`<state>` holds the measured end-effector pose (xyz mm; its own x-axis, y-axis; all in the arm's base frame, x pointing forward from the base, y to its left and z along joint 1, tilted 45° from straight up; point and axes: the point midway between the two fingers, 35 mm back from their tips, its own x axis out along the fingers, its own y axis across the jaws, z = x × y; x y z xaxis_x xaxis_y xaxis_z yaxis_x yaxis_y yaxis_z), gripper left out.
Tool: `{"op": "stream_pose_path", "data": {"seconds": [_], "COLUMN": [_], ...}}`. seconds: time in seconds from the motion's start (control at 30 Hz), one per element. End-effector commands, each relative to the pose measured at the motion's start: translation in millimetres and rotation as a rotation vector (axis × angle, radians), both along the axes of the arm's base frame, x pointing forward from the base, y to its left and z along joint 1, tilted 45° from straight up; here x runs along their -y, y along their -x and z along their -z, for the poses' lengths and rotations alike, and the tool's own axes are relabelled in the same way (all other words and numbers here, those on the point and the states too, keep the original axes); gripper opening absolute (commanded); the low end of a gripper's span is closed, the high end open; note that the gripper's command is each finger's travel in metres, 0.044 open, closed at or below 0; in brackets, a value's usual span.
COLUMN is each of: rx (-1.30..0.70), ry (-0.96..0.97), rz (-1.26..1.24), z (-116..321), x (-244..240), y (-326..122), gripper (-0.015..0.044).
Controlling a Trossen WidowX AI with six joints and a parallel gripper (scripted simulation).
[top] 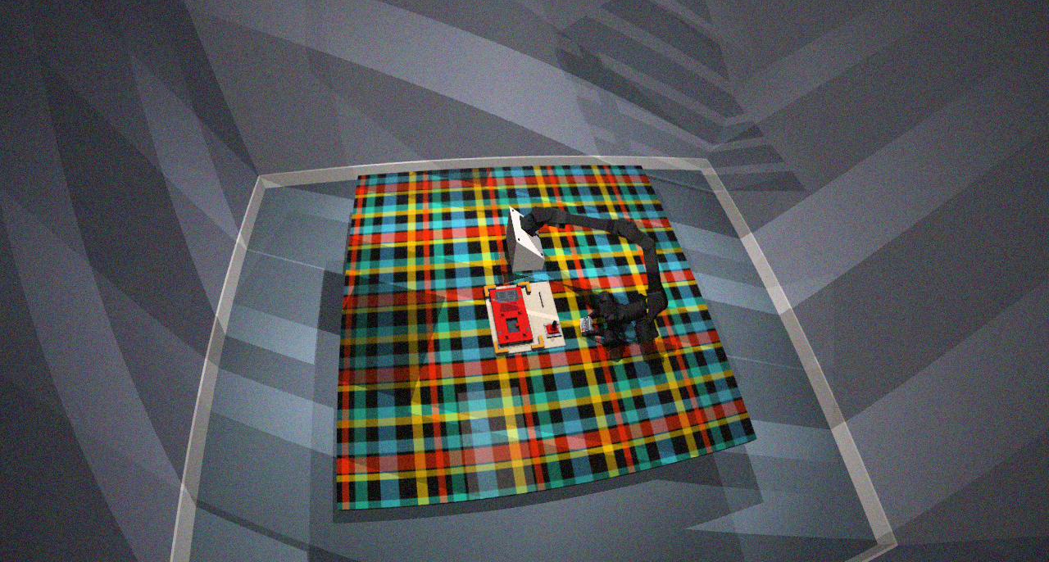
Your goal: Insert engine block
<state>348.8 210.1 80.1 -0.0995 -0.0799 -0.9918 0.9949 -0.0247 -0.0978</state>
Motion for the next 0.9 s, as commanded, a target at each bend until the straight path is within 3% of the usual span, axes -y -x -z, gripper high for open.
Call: {"op": "stream_pose_path", "data": {"seconds": [0.0, 0.5, 0.87], "rx": [0.0, 0.0, 0.0], "ry": [0.0, 0.0, -0.01], "rz": [0.0, 0.0, 0.001], "z": [-0.1, -0.1, -27.7], "x": [0.0, 0.0, 0.8], "y": [0.0, 0.0, -2.9], "gripper": [0.0053, 0.044, 0.044]}}
